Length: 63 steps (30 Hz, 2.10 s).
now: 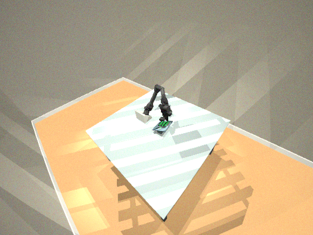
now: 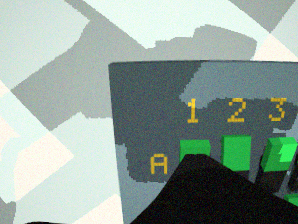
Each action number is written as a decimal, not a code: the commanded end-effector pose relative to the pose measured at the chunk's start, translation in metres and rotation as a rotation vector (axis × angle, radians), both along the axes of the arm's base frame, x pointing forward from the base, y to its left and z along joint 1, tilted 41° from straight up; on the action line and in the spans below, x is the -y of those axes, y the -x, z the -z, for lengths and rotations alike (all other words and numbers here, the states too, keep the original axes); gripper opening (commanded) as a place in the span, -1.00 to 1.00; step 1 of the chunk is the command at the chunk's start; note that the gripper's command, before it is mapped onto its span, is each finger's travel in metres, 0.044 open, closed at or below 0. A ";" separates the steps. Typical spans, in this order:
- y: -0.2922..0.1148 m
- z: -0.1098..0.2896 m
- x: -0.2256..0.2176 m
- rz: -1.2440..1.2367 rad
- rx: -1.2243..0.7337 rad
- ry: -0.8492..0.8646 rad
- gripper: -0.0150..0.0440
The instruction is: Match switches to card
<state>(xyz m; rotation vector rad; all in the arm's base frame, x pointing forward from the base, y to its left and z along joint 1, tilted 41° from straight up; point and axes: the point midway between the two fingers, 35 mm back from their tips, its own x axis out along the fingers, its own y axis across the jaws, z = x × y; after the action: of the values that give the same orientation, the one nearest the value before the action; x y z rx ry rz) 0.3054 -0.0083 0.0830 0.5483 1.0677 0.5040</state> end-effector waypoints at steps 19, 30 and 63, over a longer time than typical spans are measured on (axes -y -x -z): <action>-0.001 0.004 -0.003 0.001 -0.009 0.000 -0.49; -0.001 0.005 -0.003 0.001 -0.009 0.000 -0.49; -0.003 0.008 -0.006 0.001 -0.008 0.000 -0.49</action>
<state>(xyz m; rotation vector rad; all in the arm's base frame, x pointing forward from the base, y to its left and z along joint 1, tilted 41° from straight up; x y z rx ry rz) 0.3083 -0.0019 0.0758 0.5512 1.0722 0.5056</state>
